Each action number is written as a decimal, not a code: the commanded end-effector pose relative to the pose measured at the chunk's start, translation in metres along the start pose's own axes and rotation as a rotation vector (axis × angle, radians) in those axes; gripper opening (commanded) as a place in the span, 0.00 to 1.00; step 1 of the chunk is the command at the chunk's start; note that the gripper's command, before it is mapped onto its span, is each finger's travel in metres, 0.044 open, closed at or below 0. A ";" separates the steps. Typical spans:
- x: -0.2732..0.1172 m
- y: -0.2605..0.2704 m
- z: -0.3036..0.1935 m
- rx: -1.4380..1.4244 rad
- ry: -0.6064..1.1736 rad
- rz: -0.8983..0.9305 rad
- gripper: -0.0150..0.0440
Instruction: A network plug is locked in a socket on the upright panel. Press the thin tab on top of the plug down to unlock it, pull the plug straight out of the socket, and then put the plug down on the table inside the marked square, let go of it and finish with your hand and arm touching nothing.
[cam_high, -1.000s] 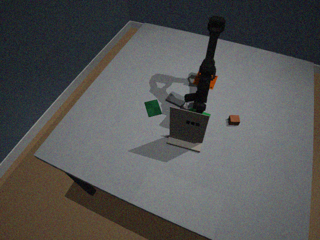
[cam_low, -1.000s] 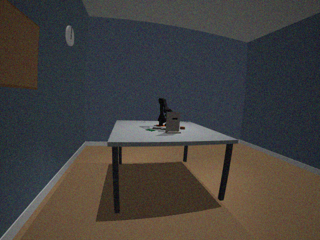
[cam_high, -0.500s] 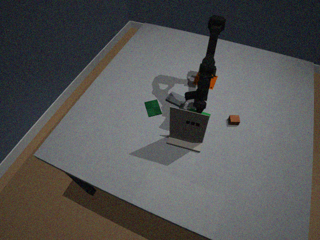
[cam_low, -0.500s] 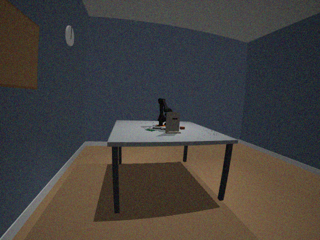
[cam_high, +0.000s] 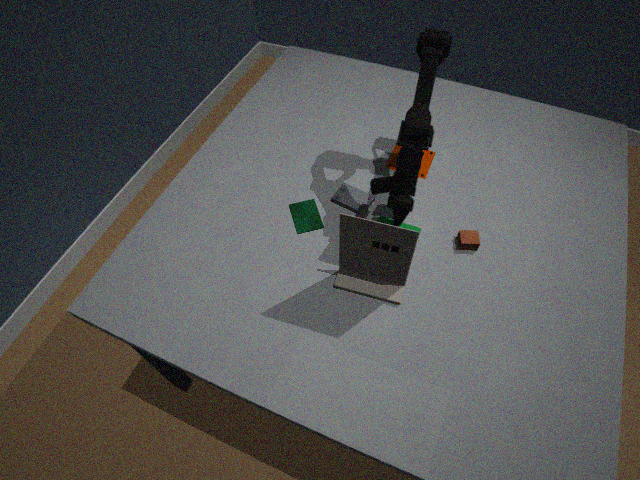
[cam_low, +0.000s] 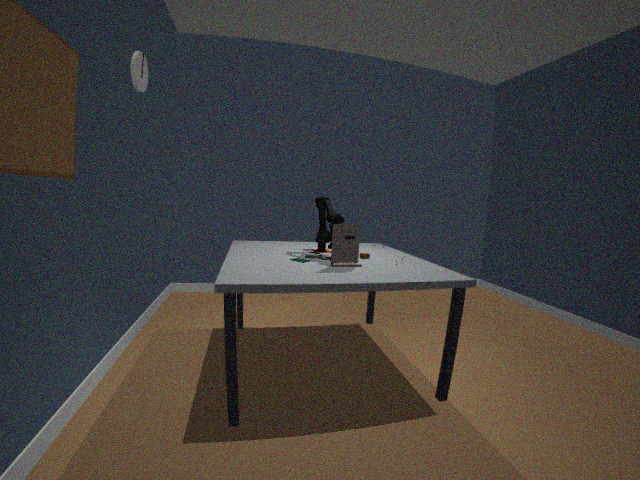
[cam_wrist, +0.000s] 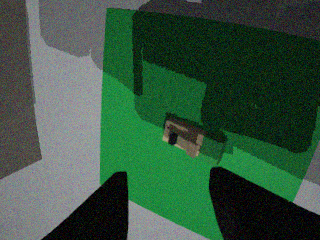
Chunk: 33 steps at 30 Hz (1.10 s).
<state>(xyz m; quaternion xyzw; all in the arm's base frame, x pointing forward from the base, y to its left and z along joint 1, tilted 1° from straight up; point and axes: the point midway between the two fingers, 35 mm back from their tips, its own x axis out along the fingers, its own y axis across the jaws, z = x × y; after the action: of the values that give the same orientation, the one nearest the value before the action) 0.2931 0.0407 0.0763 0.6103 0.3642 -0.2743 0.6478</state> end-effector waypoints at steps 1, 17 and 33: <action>-0.005 0.004 0.000 -0.003 0.000 0.005 0.52; -0.024 0.019 0.000 -0.003 0.000 0.006 0.52; -0.044 0.033 0.000 -0.003 0.000 0.006 0.52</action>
<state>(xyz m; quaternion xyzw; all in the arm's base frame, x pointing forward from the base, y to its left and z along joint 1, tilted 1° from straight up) 0.2933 0.0400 0.1224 0.6098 0.3644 -0.2756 0.6476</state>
